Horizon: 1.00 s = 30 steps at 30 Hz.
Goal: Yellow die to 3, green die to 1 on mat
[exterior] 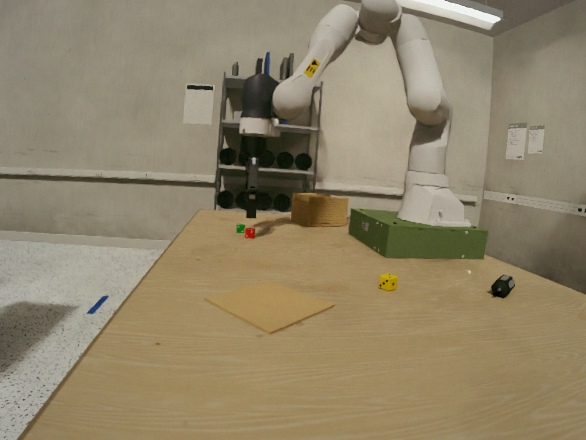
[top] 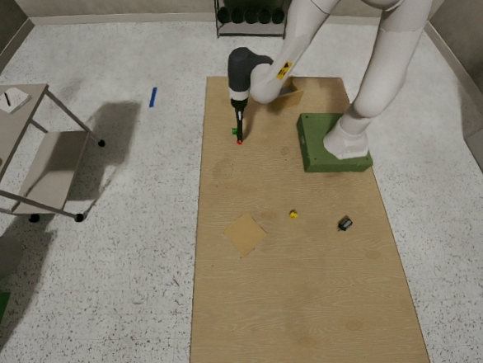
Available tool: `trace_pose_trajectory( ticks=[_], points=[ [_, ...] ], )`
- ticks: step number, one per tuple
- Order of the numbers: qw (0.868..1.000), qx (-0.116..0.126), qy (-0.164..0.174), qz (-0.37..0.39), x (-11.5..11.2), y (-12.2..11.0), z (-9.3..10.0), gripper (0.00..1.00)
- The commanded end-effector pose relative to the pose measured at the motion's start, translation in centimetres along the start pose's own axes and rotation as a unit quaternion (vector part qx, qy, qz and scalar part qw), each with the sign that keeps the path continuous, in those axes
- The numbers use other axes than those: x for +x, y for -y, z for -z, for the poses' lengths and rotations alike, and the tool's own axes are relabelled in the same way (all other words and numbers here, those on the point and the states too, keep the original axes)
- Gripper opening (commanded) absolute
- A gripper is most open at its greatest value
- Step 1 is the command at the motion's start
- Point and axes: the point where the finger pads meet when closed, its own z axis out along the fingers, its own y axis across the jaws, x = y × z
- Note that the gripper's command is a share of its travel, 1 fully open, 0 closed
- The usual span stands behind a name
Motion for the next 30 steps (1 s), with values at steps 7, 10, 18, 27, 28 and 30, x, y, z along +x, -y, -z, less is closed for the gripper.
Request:
trace_pose_trajectory(
  ticks=[7,10,18,27,28,30],
  points=[
    [1.000,-0.001,0.004,-0.009,1.0,-3.9,0.1,1.00],
    [1.000,-0.001,0.004,-0.009,1.4,-4.7,0.1,1.00],
    [1.000,-0.001,0.004,-0.009,1.5,-5.0,0.1,1.00],
    [1.000,-0.001,0.004,-0.009,1.5,-5.0,0.1,1.00],
    [1.000,-0.001,0.004,-0.009,1.5,-5.0,0.1,1.00],
    [1.000,-0.001,0.004,-0.009,1.5,-5.0,0.1,1.00]
  ],
)
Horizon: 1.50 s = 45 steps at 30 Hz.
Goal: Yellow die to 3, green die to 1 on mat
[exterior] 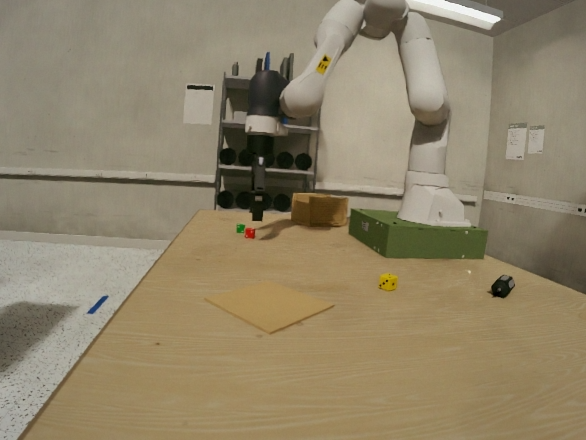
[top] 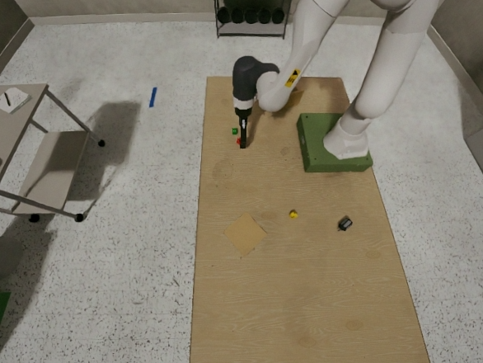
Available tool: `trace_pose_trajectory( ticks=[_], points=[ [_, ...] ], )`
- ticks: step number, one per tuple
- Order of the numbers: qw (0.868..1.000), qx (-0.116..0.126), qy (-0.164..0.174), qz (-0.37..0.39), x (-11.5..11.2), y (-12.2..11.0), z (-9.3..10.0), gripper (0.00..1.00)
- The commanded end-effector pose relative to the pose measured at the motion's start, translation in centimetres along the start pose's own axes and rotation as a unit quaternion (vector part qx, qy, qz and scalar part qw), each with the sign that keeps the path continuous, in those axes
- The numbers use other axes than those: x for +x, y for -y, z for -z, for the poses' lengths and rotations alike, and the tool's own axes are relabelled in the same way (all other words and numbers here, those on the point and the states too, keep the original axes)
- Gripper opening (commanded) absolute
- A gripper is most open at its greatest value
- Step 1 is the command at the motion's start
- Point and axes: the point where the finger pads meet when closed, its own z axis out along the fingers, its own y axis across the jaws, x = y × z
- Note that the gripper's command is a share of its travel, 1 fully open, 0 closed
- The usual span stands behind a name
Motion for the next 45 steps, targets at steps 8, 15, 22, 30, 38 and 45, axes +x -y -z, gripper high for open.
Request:
trace_pose_trajectory(
  ticks=[8,15,22,30,38,45],
  points=[
    [1.000,0.000,0.001,-0.007,0.0,0.0,0.0,1.00],
    [1.000,0.000,0.001,-0.007,0.0,0.0,0.0,1.00],
    [1.000,0.000,0.001,-0.007,0.0,0.0,0.0,1.00],
    [1.000,0.000,0.001,-0.007,0.1,-0.2,0.0,1.00],
    [1.000,0.000,0.001,-0.007,0.7,-1.2,0.0,1.00],
    [1.000,0.000,0.001,-0.007,1.5,-2.6,0.0,1.00]
  ],
)
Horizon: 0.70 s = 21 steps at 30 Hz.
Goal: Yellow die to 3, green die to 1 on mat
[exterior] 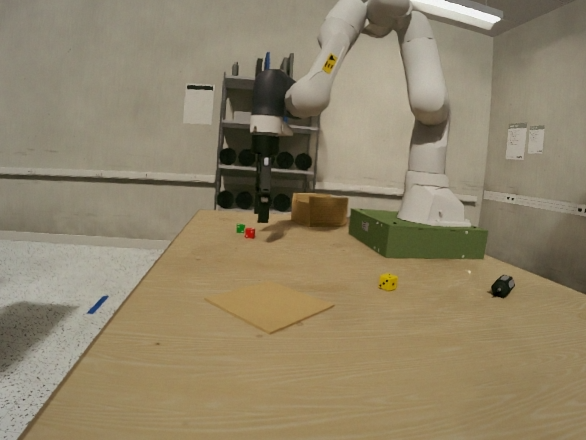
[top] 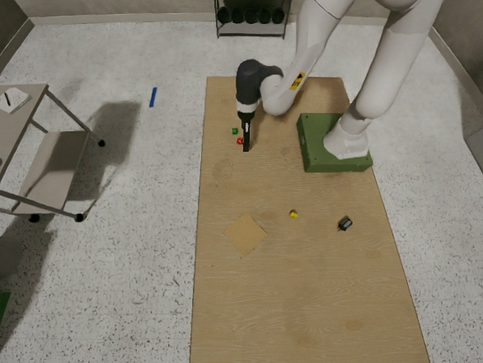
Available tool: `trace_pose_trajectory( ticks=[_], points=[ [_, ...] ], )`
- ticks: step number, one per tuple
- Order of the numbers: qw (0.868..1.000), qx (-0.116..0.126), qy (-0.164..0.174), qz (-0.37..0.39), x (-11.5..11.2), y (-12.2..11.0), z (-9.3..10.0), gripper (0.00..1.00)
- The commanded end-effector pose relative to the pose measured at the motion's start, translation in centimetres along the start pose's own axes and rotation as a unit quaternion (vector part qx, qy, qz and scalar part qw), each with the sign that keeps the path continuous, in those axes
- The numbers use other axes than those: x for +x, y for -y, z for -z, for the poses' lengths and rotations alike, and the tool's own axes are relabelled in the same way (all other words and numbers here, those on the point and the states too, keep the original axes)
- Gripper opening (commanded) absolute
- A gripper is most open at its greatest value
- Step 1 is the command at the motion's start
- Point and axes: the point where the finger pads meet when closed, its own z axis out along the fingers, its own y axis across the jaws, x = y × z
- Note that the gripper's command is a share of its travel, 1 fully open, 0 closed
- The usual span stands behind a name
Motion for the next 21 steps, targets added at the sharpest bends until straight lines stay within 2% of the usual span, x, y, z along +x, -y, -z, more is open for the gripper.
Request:
trace_pose_trajectory(
  ticks=[1,7,13,15,21],
  points=[
    [1.000,-0.001,0.003,-0.009,0.4,-1.2,0.1,1.00],
    [1.000,-0.001,0.003,-0.009,2.0,-4.1,0.1,1.00],
    [1.000,-0.001,0.003,-0.009,4.5,-8.6,0.1,1.00],
    [1.000,-0.001,0.003,-0.009,4.5,-8.6,0.1,1.00],
    [1.000,-0.001,0.003,-0.009,7.9,-14.7,0.0,1.00]
  ],
)
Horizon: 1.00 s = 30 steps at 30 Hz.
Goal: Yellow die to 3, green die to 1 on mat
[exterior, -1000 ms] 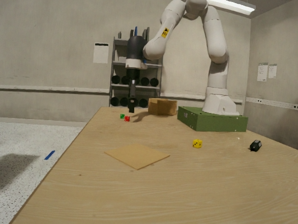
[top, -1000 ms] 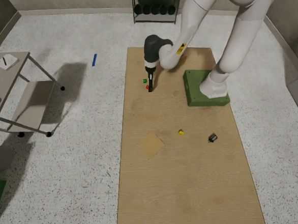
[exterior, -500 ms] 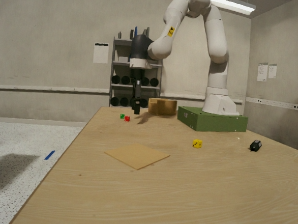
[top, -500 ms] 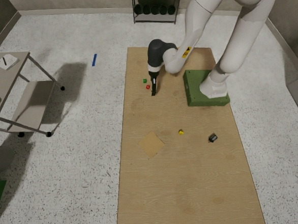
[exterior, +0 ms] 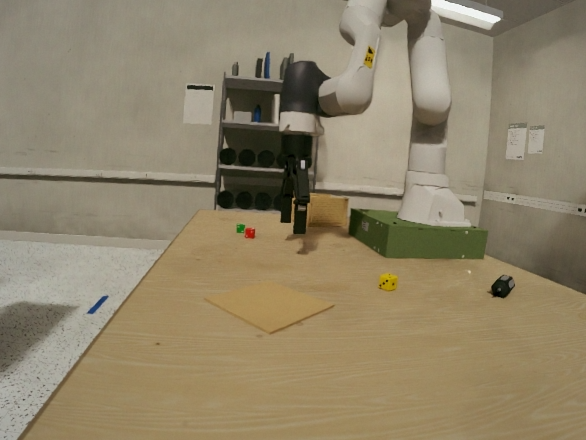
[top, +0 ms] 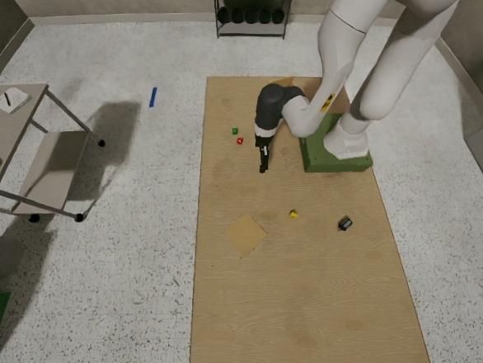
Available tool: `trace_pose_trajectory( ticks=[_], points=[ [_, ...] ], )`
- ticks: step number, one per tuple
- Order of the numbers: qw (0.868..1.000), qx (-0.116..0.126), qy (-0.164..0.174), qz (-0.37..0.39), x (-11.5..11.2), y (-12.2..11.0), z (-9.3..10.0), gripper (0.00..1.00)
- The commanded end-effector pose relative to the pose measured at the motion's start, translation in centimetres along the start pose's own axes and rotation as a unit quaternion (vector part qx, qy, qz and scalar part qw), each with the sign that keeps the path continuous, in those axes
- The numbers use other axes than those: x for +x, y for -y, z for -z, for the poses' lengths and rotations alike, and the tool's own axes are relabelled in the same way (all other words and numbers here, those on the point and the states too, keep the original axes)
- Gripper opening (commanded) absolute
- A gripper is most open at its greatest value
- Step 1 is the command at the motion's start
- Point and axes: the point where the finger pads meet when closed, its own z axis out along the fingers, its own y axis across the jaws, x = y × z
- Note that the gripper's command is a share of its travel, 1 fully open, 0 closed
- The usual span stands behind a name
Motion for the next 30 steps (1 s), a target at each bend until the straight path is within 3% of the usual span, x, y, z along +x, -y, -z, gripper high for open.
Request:
trace_pose_trajectory(
  ticks=[1,9,11,23,30],
  points=[
    [0.999,0.001,0.009,-0.040,1.4,-4.0,0.3,1.00],
    [0.999,0.001,0.009,-0.040,5.5,-12.4,0.2,1.00],
    [0.999,0.001,0.009,-0.040,5.5,-12.4,0.2,1.00],
    [0.999,0.001,0.009,-0.040,9.6,-21.1,0.0,1.00],
    [0.999,0.001,0.009,-0.040,10.7,-23.5,0.0,1.00]
  ],
)
